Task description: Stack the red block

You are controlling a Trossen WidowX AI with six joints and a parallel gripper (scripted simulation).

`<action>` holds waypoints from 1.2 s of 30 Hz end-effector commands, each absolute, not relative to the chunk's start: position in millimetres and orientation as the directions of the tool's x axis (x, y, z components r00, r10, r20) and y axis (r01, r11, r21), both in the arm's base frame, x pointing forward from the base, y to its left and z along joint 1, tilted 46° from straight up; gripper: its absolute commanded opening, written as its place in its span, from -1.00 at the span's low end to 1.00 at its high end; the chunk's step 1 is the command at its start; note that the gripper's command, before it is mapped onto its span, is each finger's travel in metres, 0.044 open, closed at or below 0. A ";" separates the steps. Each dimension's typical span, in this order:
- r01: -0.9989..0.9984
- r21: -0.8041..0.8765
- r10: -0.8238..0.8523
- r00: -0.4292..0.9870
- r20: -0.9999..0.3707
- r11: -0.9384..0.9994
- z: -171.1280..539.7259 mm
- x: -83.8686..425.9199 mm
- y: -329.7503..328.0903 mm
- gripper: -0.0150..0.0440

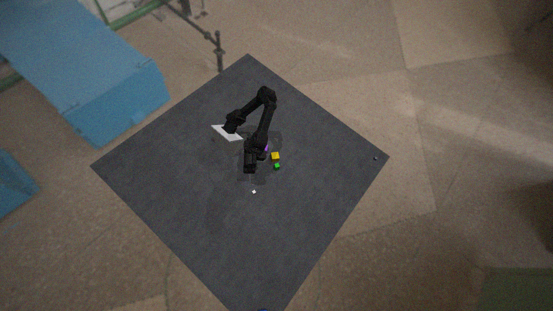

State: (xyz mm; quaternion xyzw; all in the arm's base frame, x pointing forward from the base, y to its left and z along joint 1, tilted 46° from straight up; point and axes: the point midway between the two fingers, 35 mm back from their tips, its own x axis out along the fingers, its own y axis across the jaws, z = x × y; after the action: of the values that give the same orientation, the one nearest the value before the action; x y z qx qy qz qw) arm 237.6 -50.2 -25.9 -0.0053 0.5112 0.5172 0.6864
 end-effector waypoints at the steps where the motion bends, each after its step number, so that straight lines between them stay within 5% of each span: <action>1: -0.719 0.508 0.698 -0.045 -0.715 0.475 -11.6 262.1 -41.2 -0.49; 19: -0.724 0.516 0.716 -0.045 -0.697 0.457 61.9 336.9 42.5 -0.49; 36: -0.725 0.520 0.721 -0.047 -0.692 0.452 41.0 338.2 78.3 -0.49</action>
State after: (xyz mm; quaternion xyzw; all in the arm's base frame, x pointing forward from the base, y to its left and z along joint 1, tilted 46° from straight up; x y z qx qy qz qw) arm 339.8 74.6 46.2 -0.0076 0.4993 0.5250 0.6892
